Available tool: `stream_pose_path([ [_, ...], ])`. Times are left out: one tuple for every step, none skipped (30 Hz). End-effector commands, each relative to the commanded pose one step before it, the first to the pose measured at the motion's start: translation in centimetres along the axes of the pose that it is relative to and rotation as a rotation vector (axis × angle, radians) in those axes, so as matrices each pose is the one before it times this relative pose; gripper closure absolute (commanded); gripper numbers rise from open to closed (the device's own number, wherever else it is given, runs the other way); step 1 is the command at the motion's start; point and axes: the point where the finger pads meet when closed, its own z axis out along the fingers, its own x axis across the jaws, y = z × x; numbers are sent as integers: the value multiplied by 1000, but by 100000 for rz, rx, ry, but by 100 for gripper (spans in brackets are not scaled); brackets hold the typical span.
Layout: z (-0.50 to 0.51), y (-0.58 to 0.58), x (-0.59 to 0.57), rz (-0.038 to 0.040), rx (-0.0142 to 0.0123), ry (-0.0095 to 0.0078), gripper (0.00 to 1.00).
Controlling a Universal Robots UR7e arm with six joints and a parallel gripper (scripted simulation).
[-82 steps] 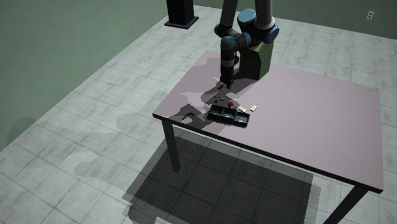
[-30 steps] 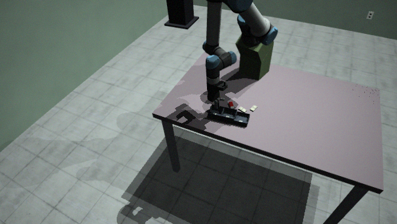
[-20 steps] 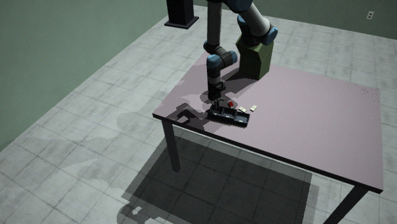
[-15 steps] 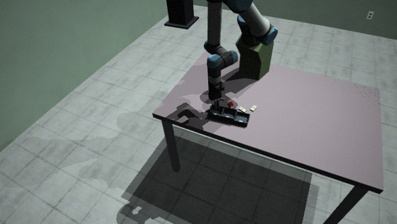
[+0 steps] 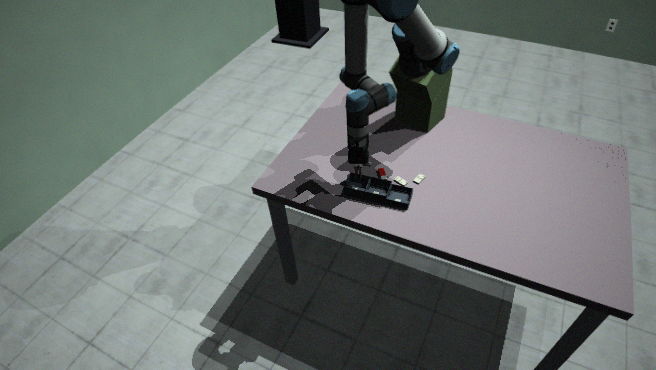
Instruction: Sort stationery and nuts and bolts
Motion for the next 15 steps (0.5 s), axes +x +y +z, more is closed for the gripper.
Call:
stream_pose_path([
  [-33,-61,12,15629,-579,1132,69],
  [0,-1,-1,3140,-106,148,69],
  [0,-1,-1,3135,-117,173,69],
  [0,-1,-1,3126,-132,205,69],
  [0,-1,-1,3120,-149,245,69],
  [0,7,4,2832,-152,269,69],
  [0,-2,-1,0,-1,0,69],
  [0,-2,-1,0,-1,0,69],
  [0,-1,-1,0,-1,0,69],
  [0,0,0,0,0,0,69],
  [0,0,0,0,0,0,69],
  [266,-2,-1,0,-1,0,69],
  [266,0,0,0,0,0,69],
  [266,0,0,0,0,0,69],
  [266,0,0,0,0,0,69],
])
